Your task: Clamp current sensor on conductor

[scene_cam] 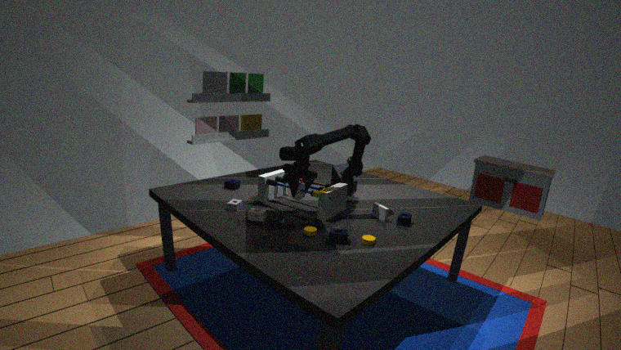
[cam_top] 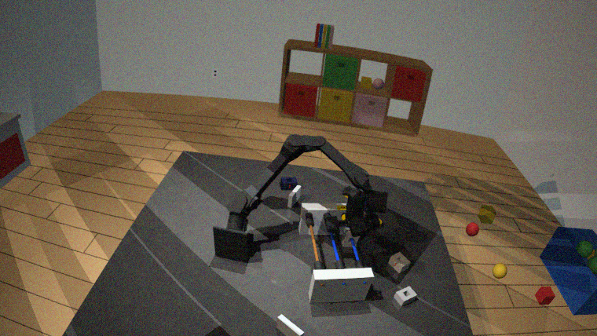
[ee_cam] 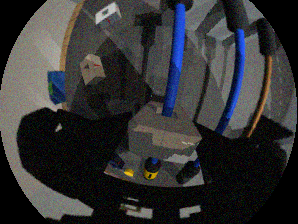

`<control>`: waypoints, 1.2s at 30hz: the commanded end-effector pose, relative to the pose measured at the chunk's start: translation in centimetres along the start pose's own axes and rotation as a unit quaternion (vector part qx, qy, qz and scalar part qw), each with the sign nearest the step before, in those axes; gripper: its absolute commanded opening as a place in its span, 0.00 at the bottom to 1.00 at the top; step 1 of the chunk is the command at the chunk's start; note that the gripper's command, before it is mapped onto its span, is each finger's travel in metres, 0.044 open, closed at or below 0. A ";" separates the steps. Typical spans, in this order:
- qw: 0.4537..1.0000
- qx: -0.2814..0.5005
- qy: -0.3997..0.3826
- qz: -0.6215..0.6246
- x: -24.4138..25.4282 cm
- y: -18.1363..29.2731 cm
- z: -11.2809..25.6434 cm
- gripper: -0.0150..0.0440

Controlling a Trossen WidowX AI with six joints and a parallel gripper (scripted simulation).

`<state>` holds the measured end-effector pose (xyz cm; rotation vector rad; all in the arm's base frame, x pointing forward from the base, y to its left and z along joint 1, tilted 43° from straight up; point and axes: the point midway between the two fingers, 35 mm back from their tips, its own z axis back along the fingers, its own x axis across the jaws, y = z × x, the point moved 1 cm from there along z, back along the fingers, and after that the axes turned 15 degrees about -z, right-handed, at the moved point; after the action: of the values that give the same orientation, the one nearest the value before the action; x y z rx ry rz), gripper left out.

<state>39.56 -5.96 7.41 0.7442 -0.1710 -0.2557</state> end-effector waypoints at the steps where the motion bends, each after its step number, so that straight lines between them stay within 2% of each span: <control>1: 1.000 0.000 0.001 0.000 0.0 0.0 0.0 1.00; 6: 1.000 0.001 -0.002 0.000 -0.1 0.0 0.3 1.00; 13: 0.996 0.024 -0.086 -0.003 -2.2 -0.8 10.0 1.00; 36: 0.996 0.025 -0.089 -0.003 -2.2 -0.8 10.2 1.00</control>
<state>34.83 -12.56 14.02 0.7666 -0.3415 -0.3271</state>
